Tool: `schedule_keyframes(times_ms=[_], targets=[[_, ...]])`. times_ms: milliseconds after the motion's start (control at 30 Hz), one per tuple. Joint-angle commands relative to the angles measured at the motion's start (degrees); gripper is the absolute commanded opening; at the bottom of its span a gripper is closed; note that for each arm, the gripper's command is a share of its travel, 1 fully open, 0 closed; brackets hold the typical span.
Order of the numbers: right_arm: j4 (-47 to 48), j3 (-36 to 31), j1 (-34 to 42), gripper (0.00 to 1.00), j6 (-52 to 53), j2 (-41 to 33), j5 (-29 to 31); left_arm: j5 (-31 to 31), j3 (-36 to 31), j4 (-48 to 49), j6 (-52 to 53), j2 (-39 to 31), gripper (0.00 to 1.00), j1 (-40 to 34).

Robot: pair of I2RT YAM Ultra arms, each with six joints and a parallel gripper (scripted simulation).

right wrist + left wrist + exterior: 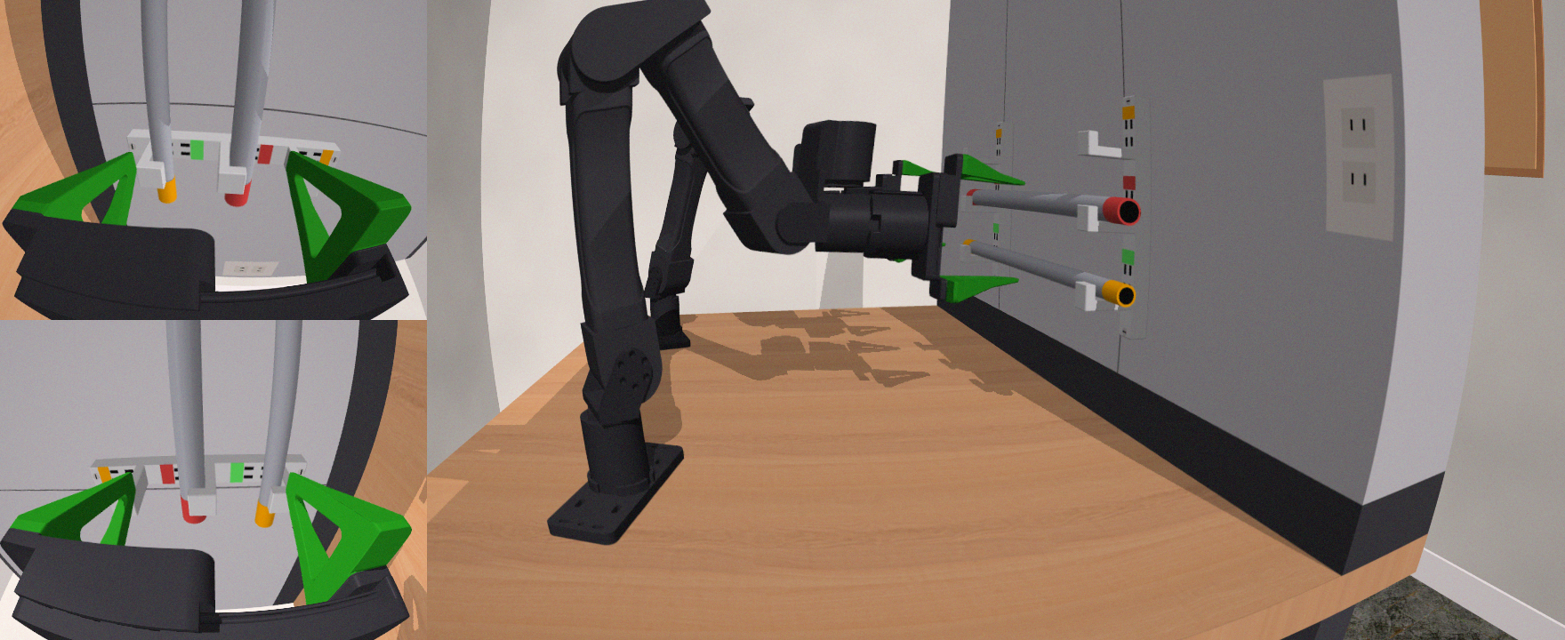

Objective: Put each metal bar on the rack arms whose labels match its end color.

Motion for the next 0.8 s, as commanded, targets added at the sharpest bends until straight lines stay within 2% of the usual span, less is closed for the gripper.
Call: schedule_keyframes(times_ms=[0,767], targets=[[-1.86,3.14,-0.47,1.0,0.39,-2.67,-0.34,0.48,2.22,-2.9,0.08,-2.2,1.0,0.4],[-4.02,4.22,-0.47,1.0,0.44,-3.65,-0.36,0.48,3.14,-4.69,-0.01,-2.92,1.0,0.41]])
